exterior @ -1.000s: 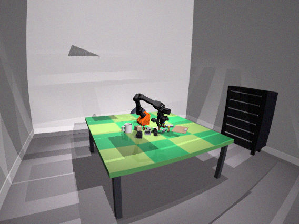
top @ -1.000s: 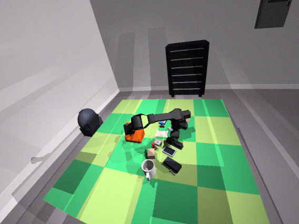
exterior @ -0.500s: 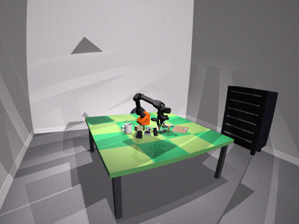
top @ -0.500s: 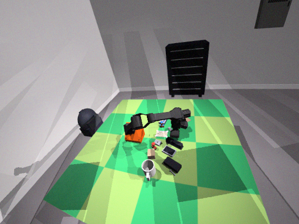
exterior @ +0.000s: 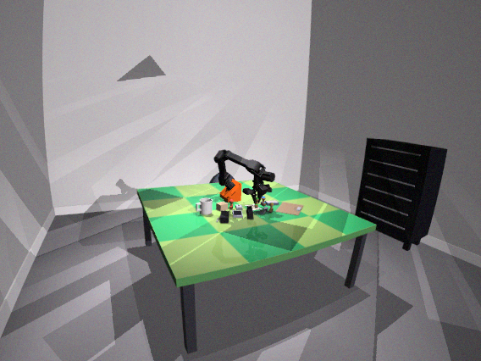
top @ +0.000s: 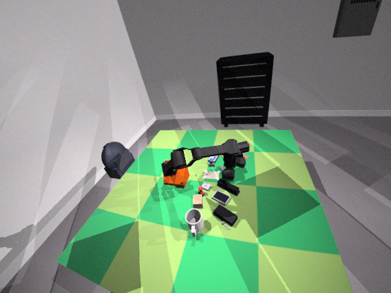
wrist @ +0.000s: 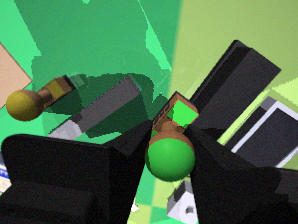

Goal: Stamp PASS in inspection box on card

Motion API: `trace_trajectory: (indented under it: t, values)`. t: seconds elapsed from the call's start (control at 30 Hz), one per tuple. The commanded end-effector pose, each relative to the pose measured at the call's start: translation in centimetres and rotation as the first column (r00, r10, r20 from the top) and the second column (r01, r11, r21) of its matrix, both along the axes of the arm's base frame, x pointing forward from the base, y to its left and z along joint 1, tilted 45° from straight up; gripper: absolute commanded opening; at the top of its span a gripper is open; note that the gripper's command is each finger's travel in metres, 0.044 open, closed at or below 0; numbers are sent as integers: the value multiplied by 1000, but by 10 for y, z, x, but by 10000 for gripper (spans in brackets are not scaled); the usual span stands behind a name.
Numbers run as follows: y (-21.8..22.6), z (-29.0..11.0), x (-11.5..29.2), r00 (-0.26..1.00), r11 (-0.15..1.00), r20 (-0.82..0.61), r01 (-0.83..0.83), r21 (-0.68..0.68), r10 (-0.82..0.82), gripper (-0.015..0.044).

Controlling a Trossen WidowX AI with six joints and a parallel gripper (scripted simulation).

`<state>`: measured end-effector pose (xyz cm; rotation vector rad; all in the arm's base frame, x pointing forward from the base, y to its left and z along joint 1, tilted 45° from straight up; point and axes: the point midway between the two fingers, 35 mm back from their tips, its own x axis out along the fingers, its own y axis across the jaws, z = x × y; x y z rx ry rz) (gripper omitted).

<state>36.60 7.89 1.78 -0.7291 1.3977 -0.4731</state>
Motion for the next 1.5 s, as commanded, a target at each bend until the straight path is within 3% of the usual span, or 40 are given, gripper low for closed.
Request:
trace_trajectory:
  t: [0.0, 0.8, 1.47]
  values:
    - [2, 2, 0, 1000, 1000, 4, 3, 4, -3, 0]
    - [9, 10, -3, 1000, 1000, 4, 3, 4, -3, 0]
    - [-67, 85, -25, 1000, 1000, 3, 2, 1, -2, 0]
